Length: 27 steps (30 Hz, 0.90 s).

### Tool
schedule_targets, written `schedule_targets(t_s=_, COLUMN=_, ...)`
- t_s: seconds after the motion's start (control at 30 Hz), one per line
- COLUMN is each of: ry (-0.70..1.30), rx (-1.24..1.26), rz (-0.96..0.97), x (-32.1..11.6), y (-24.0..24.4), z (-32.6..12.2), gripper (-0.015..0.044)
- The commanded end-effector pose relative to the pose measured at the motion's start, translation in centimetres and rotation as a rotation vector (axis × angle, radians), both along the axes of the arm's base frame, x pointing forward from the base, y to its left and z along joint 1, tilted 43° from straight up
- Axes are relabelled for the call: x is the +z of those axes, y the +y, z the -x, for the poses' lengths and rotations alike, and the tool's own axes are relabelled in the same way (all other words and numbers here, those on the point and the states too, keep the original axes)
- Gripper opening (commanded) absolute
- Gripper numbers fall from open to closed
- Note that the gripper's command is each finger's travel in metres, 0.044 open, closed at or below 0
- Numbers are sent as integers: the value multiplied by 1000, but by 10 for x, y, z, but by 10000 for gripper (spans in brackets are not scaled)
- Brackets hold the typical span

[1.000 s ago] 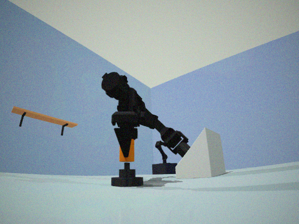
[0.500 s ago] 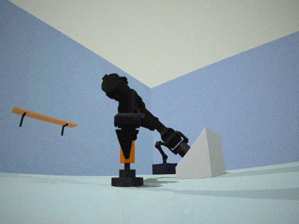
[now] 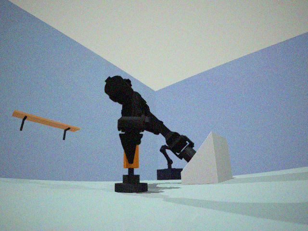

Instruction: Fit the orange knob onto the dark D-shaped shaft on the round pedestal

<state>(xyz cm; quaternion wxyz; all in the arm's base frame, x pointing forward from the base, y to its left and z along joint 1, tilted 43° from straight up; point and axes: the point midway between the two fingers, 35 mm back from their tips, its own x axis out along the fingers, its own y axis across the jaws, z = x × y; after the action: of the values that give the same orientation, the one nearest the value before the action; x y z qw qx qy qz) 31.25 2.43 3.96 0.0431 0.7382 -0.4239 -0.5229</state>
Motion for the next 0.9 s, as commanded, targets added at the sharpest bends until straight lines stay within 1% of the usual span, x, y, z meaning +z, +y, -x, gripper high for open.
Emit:
schedule_targets(t_s=0.0, ry=-1, rx=0, rz=3, x=4, y=2, z=0, gripper=0)
schedule_targets(t_s=0.1, ry=16, rx=19, rz=5, x=4, y=2, z=0, gripper=0)
schedule_targets(t_s=0.3, ry=139, rx=154, rz=22, x=0, y=2, z=0, gripper=0)
schedule_targets(t_s=0.87, ry=139, rx=154, rz=23, x=-1, y=-1, z=0, gripper=0)
